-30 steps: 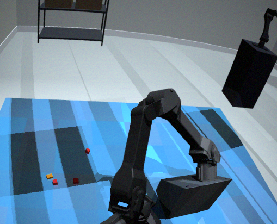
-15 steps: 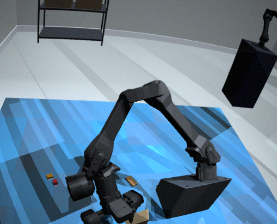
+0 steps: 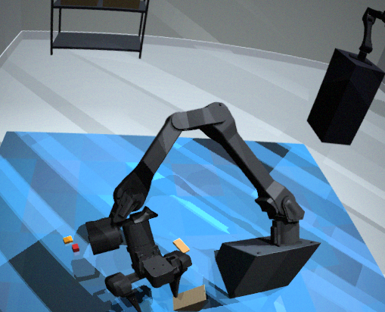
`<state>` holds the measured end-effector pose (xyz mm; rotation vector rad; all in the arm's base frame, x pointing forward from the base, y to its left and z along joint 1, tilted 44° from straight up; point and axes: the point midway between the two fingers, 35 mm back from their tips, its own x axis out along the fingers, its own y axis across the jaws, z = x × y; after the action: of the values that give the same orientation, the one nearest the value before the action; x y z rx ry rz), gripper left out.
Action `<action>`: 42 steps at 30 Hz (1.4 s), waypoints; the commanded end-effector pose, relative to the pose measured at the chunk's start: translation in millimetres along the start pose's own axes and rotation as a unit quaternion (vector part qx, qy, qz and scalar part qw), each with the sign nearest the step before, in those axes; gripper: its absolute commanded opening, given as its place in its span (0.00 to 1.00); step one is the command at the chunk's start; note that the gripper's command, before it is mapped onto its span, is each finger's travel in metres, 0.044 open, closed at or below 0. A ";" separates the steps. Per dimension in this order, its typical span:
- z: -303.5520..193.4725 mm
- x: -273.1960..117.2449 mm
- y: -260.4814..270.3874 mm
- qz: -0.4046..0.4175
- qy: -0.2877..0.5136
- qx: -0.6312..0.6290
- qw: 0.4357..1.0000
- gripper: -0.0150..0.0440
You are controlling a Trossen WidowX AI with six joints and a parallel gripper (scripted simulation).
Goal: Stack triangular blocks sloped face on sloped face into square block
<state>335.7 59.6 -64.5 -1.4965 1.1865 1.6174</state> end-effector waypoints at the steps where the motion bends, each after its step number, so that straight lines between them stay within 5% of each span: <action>1: 0.3 10.6 1.5 0.007 -0.004 -0.001 1.000 1.00; 42: 0.8 77.6 1.6 0.007 -0.004 -0.001 1.000 1.00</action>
<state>327.1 51.7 -131.6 -1.4925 1.1851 1.6172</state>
